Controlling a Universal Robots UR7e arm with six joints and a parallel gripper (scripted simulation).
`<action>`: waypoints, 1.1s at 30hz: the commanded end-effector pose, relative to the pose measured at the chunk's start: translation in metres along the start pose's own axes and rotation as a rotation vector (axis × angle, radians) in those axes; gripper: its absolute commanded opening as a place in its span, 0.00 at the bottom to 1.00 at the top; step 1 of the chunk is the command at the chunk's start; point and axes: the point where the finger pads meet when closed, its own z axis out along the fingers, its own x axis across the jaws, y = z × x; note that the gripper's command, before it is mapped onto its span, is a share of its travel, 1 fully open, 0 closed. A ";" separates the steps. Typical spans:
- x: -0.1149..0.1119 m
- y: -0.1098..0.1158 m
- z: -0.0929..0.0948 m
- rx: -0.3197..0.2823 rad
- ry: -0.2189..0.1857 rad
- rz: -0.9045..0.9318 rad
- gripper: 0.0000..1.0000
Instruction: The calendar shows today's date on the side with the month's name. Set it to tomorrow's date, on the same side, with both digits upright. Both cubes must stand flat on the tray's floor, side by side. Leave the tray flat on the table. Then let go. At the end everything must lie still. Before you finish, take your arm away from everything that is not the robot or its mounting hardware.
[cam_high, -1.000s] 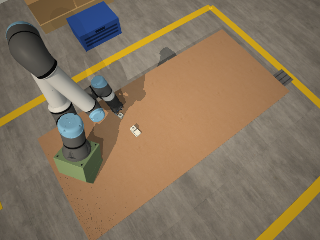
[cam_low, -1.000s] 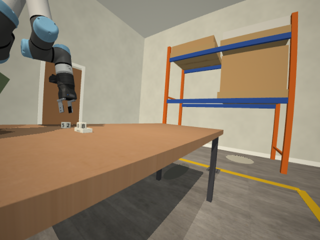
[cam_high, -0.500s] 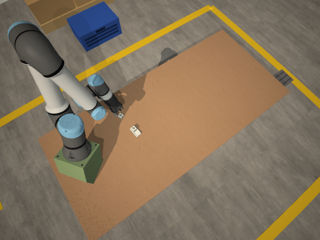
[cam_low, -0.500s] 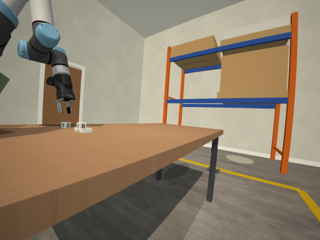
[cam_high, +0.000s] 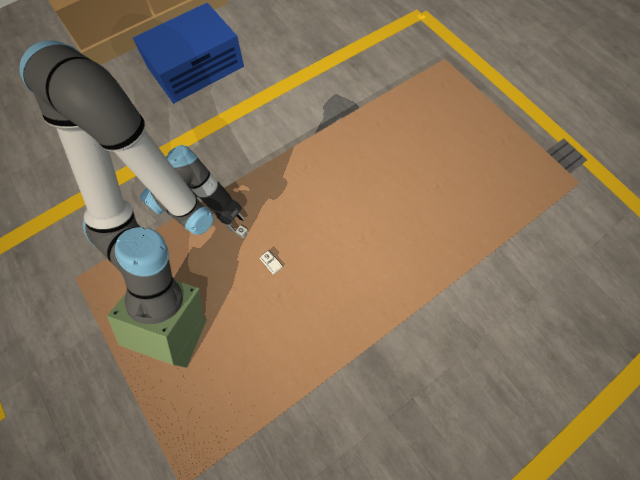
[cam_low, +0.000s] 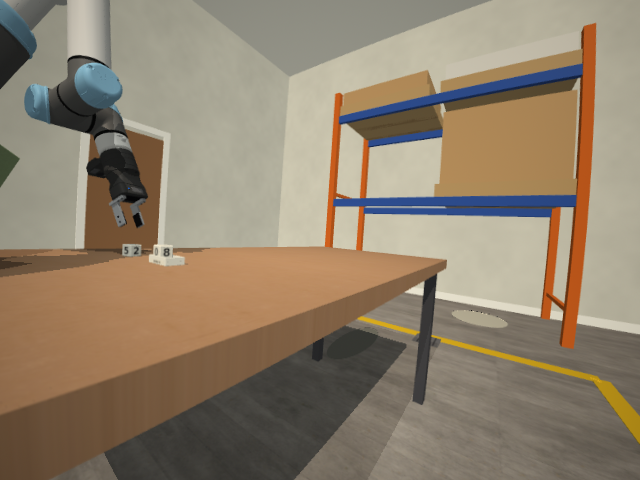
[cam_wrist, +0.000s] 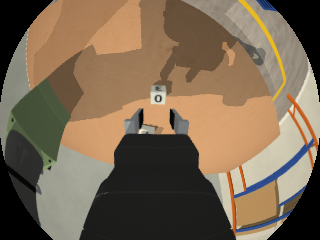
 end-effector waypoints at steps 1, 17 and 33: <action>0.003 0.002 -0.001 -0.031 0.008 0.008 0.87; 0.001 0.002 0.001 -0.077 -0.006 0.011 0.87; 0.002 0.000 0.001 -0.266 -0.002 0.010 0.87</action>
